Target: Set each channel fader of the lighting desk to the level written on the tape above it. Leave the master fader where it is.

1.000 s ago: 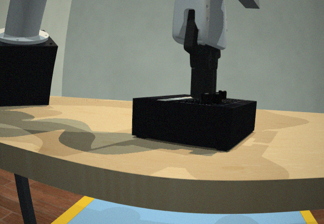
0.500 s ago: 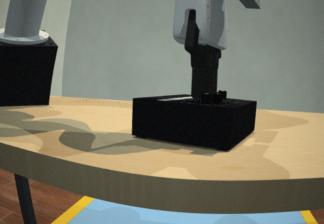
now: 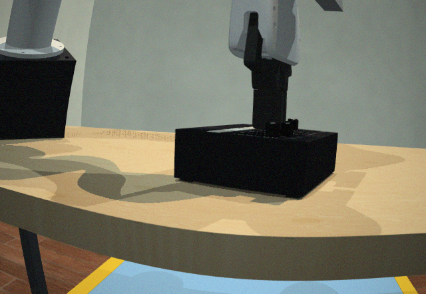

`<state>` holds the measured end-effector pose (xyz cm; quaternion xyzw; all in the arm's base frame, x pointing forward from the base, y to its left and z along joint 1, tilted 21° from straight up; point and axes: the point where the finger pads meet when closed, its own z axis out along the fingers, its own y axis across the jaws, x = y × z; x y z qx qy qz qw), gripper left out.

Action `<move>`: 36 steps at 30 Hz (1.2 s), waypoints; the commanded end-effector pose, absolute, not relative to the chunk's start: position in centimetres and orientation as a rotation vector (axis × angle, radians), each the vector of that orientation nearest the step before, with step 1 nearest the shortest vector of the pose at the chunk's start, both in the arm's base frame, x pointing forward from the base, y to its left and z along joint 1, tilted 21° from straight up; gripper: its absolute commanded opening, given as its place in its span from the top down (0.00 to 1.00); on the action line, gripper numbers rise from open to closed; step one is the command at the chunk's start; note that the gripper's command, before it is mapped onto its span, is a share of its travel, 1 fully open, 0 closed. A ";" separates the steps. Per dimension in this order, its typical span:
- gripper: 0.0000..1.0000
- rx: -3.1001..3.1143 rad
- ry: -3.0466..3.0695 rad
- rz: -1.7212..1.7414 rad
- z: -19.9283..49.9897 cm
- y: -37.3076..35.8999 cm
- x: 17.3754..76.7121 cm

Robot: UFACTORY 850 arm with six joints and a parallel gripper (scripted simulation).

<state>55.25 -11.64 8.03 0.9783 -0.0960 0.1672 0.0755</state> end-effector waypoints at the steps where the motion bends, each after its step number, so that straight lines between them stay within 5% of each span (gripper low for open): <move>1: 1.00 2.933 -0.288 0.503 8.1 -11.6 55.3; 36: 1.00 2.933 -0.288 0.503 8.2 -11.5 54.6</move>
